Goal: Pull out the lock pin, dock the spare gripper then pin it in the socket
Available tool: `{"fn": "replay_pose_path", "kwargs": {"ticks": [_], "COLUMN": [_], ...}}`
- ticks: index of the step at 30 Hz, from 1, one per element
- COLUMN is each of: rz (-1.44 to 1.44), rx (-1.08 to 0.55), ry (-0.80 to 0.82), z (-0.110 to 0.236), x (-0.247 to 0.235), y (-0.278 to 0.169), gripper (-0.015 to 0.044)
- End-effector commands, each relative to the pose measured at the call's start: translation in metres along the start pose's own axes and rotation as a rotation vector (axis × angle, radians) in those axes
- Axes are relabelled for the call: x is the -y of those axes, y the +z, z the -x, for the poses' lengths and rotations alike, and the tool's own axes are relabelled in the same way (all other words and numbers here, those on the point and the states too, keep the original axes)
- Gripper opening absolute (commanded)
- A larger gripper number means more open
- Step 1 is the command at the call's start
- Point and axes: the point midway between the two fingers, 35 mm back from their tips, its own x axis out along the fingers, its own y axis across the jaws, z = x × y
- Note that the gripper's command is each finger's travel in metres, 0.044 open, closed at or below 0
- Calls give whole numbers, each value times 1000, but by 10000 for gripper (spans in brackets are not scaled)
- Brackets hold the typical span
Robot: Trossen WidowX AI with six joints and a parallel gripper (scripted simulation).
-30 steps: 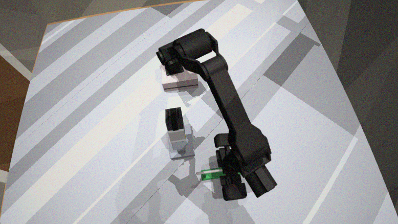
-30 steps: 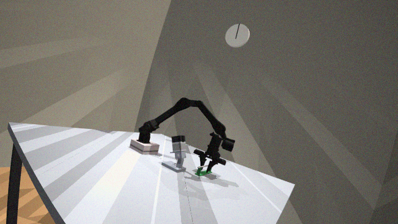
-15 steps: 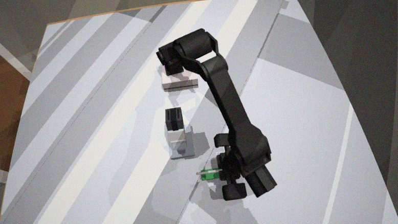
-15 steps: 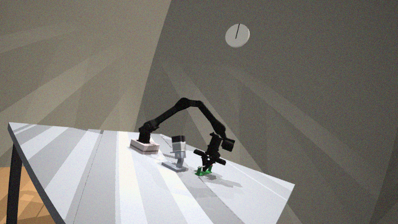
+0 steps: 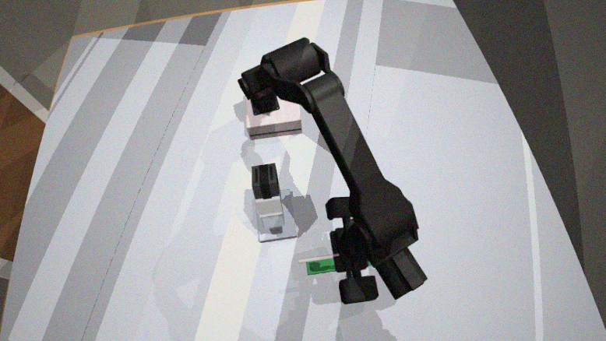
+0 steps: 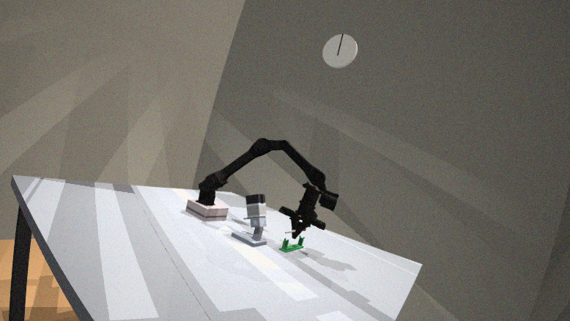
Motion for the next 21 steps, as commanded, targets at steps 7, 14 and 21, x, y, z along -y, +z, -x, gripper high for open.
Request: {"fn": "replay_pose_path", "kwargs": {"ticks": [7, 14, 21], "rz": [-2, 0, 0], "rx": [1, 2, 2], "ry": [-9, -4, -4], "z": [35, 31, 31], "x": [0, -1, -1], "y": [-10, -8, -8], "gripper": [0, 0, 0]}}
